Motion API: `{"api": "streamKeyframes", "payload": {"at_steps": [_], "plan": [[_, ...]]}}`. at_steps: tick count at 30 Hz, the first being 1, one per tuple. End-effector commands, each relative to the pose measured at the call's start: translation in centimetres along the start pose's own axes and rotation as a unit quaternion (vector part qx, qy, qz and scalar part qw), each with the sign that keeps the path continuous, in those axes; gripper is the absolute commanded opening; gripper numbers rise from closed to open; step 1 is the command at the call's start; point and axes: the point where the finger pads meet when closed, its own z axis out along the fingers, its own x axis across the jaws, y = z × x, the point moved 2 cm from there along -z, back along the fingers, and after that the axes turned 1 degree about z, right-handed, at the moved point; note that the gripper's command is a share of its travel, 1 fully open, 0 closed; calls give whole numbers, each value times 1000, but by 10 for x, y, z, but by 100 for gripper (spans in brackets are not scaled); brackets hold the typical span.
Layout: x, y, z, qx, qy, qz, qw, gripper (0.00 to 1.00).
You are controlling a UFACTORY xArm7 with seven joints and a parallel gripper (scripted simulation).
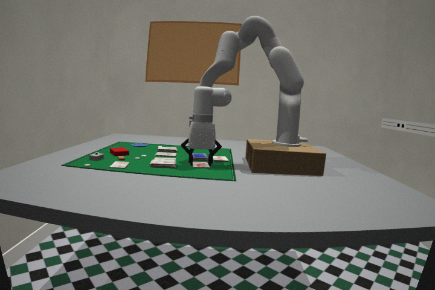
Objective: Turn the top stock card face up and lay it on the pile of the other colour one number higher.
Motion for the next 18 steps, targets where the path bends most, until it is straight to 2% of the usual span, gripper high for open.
{"api": "streamKeyframes", "payload": {"at_steps": [1,14,18], "plan": [[-1,0,-1,0,-2,0,1000,74],[-1,0,-4,0,-2,0,1000,74],[-1,0,-12,0,-2,0,1000,74]]}}
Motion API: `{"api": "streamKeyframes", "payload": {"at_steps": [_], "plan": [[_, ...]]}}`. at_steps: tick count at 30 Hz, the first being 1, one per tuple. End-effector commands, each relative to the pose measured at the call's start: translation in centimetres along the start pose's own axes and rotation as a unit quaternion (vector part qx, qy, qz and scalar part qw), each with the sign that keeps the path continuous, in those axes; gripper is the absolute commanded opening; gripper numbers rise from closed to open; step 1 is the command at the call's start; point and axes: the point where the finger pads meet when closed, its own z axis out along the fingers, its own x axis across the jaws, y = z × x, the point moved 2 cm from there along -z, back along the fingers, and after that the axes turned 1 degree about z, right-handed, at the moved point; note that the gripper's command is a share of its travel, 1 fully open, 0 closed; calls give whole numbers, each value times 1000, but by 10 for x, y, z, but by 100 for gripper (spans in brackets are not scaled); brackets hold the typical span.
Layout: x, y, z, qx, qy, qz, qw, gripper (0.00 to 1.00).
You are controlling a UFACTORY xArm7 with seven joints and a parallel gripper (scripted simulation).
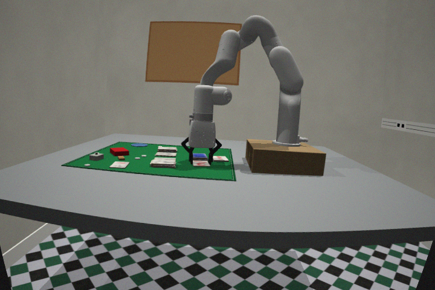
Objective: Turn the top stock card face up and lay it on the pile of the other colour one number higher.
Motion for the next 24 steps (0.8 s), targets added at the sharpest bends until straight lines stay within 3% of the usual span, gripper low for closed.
{"api": "streamKeyframes", "payload": {"at_steps": [1,10,24], "plan": [[-2,0,-10,0,-2,0,1000,74],[-2,0,-33,0,-2,0,1000,74],[-2,0,-36,0,-2,0,1000,74]]}}
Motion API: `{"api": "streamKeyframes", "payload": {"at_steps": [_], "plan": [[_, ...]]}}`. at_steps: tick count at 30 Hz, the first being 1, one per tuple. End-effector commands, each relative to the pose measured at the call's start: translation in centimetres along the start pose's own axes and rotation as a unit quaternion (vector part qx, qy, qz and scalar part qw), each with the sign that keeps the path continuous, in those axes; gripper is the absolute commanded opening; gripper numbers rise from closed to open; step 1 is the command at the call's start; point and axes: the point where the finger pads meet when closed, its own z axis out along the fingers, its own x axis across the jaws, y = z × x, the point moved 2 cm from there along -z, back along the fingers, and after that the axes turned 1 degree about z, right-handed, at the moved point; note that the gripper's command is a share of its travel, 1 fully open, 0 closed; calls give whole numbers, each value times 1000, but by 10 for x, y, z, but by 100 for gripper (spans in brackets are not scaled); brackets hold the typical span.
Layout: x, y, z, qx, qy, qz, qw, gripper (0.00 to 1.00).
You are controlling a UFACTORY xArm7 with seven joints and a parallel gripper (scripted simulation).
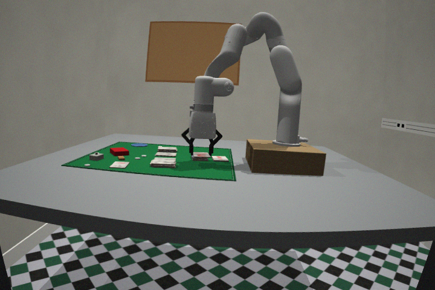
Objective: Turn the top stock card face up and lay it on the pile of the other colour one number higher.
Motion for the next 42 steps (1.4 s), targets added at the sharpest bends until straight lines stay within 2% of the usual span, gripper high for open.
{"api": "streamKeyframes", "payload": {"at_steps": [1,25,42], "plan": [[-1,0,-1,0,-2,0,1000,74],[-4,-4,-1,0,-2,13,1000,74],[-27,-49,-4,0,-2,143,990,74]]}}
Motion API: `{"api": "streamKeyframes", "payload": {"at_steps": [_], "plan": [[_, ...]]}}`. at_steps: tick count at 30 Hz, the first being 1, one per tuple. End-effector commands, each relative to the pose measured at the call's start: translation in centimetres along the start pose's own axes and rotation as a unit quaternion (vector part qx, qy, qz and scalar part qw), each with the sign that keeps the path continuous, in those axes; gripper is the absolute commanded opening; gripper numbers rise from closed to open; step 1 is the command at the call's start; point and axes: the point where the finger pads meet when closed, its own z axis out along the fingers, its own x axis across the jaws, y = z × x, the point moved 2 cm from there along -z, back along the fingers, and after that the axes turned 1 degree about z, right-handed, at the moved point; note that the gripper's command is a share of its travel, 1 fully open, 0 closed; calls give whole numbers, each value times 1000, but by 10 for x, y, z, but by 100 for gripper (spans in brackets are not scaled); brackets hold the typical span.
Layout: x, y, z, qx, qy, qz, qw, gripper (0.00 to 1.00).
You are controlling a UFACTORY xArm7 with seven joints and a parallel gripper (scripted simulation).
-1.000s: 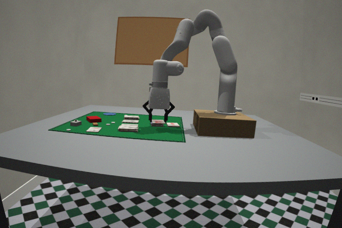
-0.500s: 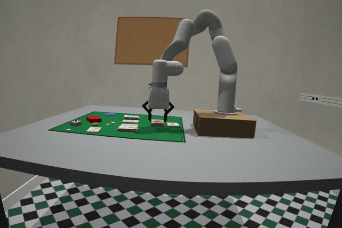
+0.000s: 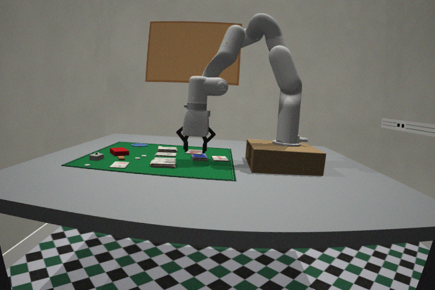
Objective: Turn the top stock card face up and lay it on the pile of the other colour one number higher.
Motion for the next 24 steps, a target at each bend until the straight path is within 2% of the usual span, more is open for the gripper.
{"api": "streamKeyframes", "payload": {"at_steps": [1,7,13,15,24], "plan": [[-11,-10,-1,0,-1,38,999,74],[-33,-35,-3,0,-1,125,992,74],[-57,-63,-5,0,-1,218,976,74],[-57,-63,-5,0,-1,218,976,74],[-93,-104,-7,-1,-1,352,936,74]]}}
